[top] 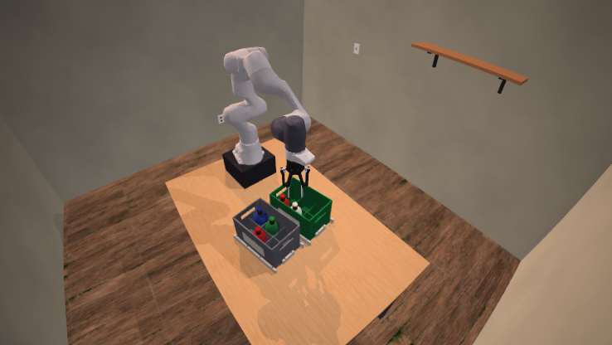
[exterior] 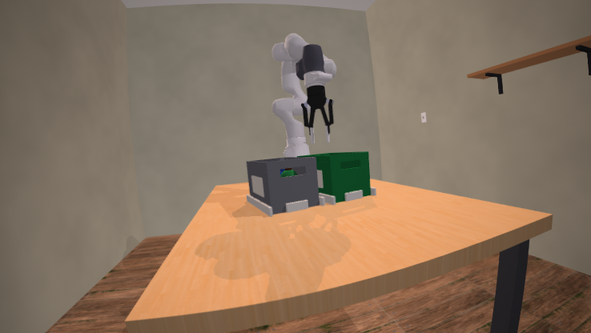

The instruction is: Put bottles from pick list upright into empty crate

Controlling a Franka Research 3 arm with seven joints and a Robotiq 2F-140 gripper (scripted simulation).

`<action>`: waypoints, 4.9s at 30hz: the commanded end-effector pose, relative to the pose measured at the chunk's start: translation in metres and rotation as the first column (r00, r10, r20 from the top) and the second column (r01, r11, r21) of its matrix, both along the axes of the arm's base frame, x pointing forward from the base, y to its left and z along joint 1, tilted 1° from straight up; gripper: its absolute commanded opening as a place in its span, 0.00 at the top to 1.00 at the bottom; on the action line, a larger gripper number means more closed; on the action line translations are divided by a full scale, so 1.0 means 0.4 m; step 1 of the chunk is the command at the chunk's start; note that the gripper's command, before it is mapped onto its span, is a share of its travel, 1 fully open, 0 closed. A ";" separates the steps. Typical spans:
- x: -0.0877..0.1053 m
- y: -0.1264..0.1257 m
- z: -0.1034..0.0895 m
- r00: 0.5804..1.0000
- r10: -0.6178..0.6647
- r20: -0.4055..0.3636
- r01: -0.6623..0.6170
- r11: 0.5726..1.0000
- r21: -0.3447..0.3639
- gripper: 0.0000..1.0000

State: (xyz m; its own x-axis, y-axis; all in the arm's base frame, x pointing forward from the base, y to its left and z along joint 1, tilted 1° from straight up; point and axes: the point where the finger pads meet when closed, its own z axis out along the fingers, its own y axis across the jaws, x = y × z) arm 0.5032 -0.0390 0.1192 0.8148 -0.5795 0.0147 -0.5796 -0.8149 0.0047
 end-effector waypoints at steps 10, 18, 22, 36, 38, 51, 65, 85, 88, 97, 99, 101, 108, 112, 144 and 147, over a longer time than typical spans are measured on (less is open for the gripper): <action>-0.006 0.005 -0.001 1.000 0.006 -0.009 -0.006 1.000 0.002 0.62; -0.006 0.005 -0.001 1.000 0.006 -0.009 -0.006 1.000 0.002 0.62; -0.006 0.005 -0.001 1.000 0.006 -0.009 -0.006 1.000 0.002 0.62; -0.006 0.005 -0.001 1.000 0.006 -0.009 -0.006 1.000 0.002 0.62; -0.006 0.005 -0.001 1.000 0.006 -0.009 -0.006 1.000 0.002 0.62; -0.006 0.005 -0.001 1.000 0.006 -0.009 -0.006 1.000 0.002 0.62; -0.043 0.120 0.038 1.000 0.006 -0.009 -0.006 1.000 0.002 0.62; -0.093 0.328 0.108 1.000 0.006 -0.009 -0.006 1.000 0.002 0.62; -0.101 0.363 0.120 1.000 0.006 -0.009 -0.006 1.000 0.002 0.62; -0.123 0.455 0.151 1.000 0.006 -0.009 -0.006 1.000 0.002 0.62; -0.125 0.467 0.155 1.000 0.006 -0.009 -0.006 1.000 0.002 0.62; -0.131 0.490 0.163 1.000 0.006 -0.009 -0.006 1.000 0.002 0.62; -0.150 0.571 0.190 1.000 0.006 -0.009 -0.006 1.000 0.002 0.62; -0.161 0.617 0.205 1.000 0.006 -0.009 -0.006 1.000 0.002 0.62; -0.229 0.905 0.302 1.000 0.006 -0.009 -0.006 1.000 0.002 0.62; -0.229 0.905 0.302 1.000 0.006 -0.009 -0.006 1.000 0.002 0.62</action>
